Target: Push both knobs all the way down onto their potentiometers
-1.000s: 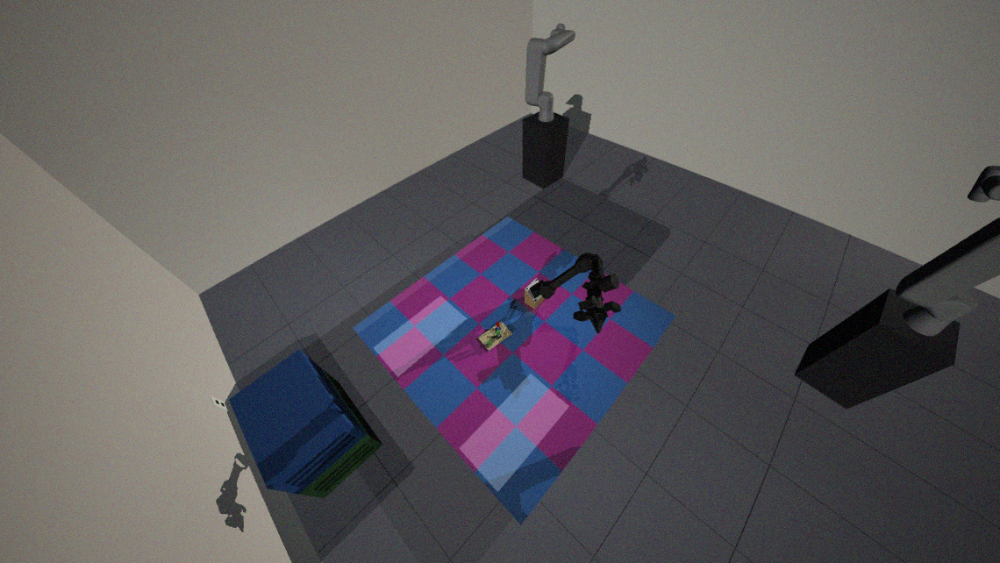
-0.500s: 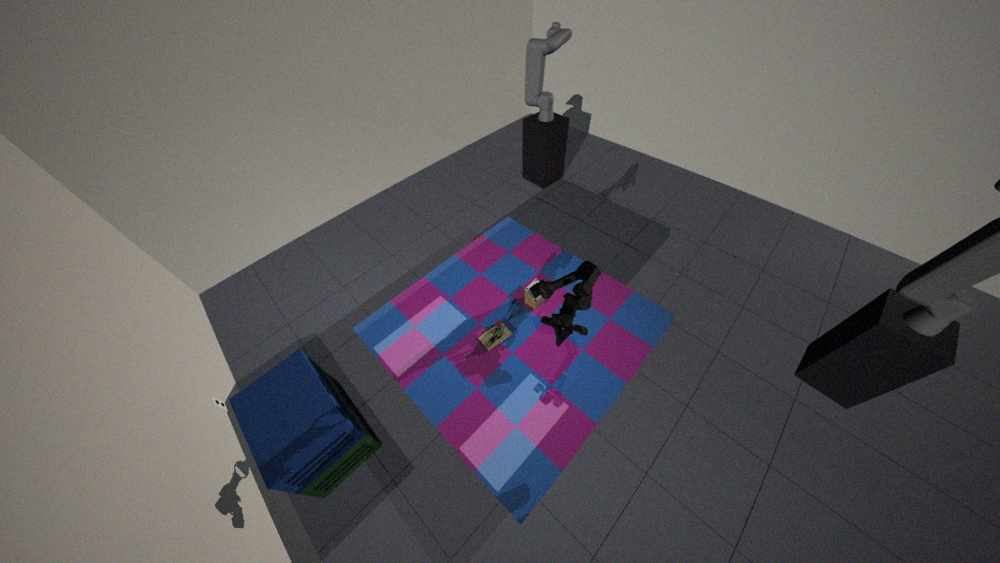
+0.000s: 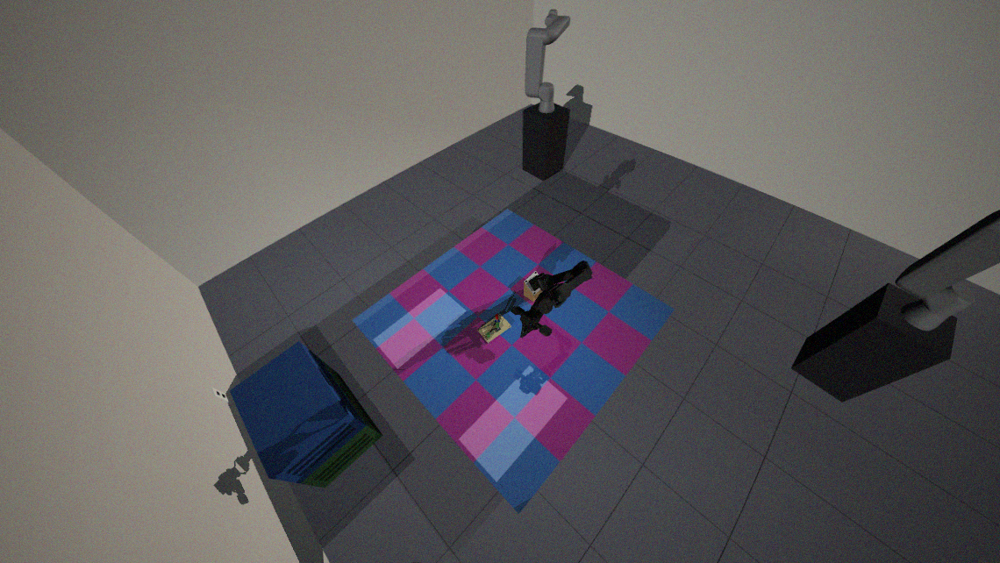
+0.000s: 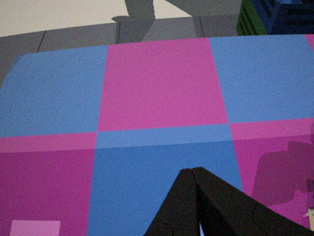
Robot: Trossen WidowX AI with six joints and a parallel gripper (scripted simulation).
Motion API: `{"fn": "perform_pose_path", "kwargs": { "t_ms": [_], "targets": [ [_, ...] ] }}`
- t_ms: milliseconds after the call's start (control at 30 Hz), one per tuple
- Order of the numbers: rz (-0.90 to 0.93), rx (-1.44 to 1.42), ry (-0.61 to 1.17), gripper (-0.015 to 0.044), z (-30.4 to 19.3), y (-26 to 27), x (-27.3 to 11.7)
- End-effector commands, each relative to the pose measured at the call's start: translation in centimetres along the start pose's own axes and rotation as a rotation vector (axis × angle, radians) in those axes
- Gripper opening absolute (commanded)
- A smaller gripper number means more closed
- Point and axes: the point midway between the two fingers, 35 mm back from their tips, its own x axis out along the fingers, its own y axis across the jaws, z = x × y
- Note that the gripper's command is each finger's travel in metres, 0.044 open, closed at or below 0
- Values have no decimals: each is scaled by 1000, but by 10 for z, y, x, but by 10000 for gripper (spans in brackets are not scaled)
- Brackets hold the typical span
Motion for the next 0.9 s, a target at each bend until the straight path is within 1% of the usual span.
{"fn": "perform_pose_path", "kwargs": {
  "t_ms": [0,233,433,633,867],
  "targets": [
    [-55,-71,78,0,-11,-31,17],
    [-112,-231,245,0,-36,-87,40],
    [-107,-360,403,0,-63,-133,51],
    [-49,-478,558,0,-94,-175,57],
    [84,-594,714,0,-135,-214,55]
  ]
}}
